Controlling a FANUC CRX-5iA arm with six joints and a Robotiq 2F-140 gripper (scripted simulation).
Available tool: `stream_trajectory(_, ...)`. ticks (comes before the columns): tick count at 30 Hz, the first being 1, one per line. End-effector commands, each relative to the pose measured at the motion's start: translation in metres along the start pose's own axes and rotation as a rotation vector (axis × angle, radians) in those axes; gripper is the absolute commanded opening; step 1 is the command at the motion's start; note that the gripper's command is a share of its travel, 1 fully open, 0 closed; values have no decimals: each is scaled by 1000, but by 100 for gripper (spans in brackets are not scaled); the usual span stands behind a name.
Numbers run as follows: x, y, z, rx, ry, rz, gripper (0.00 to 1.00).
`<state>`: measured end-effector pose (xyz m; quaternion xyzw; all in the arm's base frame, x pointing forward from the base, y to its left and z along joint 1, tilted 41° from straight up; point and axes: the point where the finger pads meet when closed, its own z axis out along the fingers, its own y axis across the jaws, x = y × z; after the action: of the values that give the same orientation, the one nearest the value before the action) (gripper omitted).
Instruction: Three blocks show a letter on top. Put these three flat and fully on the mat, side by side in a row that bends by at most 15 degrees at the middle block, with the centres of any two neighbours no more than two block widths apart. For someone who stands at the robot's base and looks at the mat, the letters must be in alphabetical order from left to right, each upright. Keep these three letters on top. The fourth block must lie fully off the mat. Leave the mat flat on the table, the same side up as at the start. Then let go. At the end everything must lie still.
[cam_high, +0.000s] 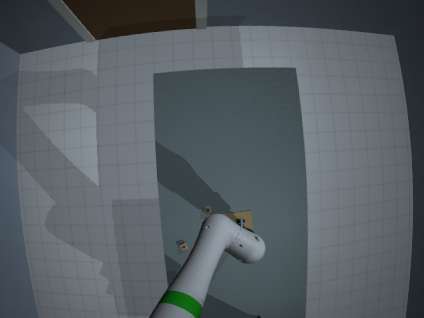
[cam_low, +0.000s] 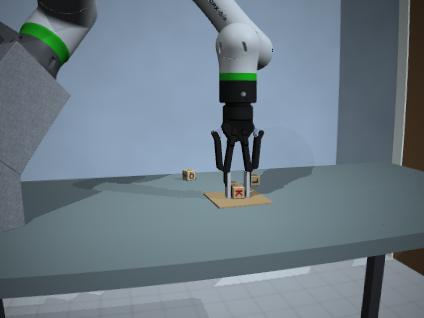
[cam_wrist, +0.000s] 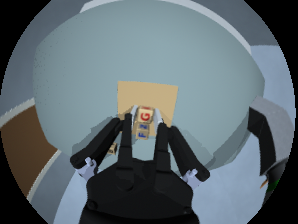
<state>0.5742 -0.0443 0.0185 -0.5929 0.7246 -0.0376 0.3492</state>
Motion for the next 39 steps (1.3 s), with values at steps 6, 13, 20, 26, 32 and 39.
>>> stream_trajectory(6, 0, 0, -5, 0, 0, 0, 28)
stream_trajectory(13, 0, 0, -33, 0, 0, 0, 28)
stream_trajectory(20, 0, 0, -70, 0, 0, 0, 28)
stream_trajectory(26, 0, 0, -84, 0, 0, 0, 28)
stream_trajectory(32, 0, 0, -90, 0, 0, 0, 28)
stream_trajectory(39, 0, 0, -90, 0, 0, 0, 100)
